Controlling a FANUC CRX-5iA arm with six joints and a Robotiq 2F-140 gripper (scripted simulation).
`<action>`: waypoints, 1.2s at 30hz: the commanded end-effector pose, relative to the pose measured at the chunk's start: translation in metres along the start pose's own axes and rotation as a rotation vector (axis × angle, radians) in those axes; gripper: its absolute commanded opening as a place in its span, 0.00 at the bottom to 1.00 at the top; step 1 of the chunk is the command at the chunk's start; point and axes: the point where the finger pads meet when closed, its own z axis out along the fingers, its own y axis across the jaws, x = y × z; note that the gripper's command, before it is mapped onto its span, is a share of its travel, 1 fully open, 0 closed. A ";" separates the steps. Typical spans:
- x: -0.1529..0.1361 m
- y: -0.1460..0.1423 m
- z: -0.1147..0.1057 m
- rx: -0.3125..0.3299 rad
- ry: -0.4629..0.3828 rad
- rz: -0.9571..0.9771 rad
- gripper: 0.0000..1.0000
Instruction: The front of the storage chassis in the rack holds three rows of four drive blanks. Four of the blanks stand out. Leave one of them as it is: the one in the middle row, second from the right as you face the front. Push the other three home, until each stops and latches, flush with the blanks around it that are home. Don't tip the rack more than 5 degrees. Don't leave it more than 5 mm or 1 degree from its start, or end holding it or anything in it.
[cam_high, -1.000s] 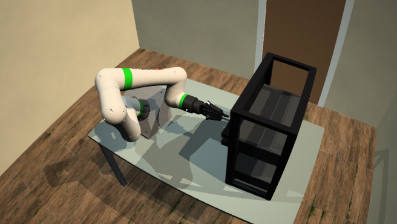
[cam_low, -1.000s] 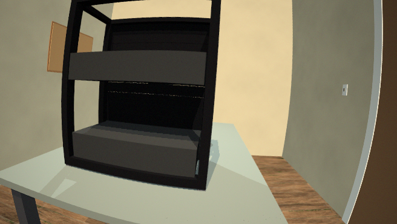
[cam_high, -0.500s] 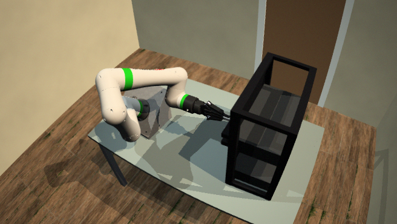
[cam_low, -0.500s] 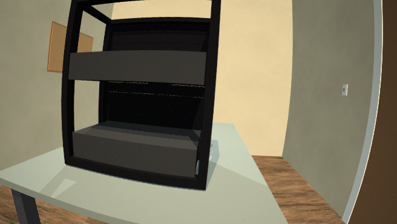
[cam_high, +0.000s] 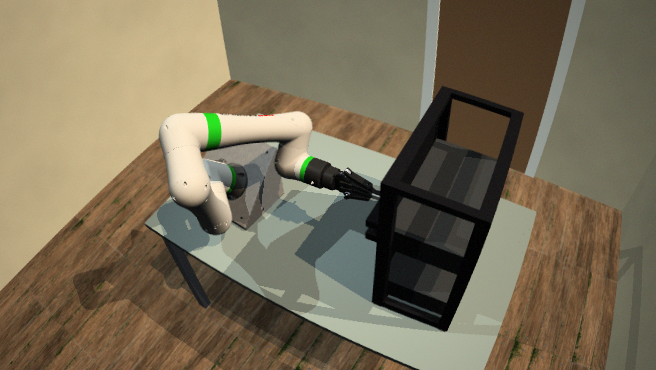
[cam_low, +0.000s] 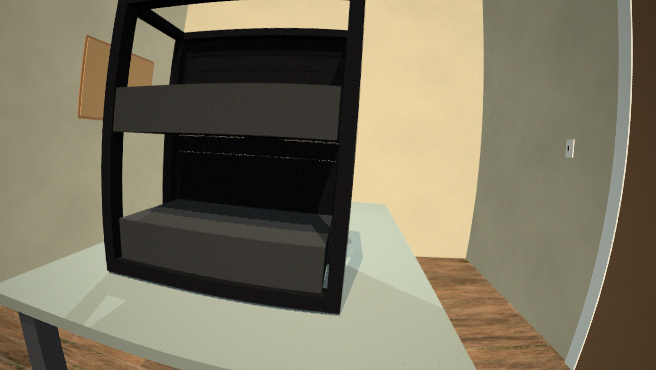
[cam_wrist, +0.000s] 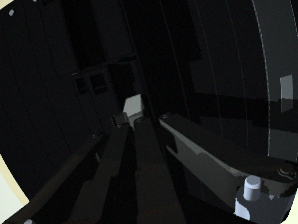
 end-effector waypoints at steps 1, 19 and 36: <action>0.000 -0.001 0.001 0.001 0.000 0.000 0.00; 0.000 -0.001 0.011 0.001 0.000 0.000 0.00; 0.000 -0.001 0.014 0.001 0.000 0.000 0.00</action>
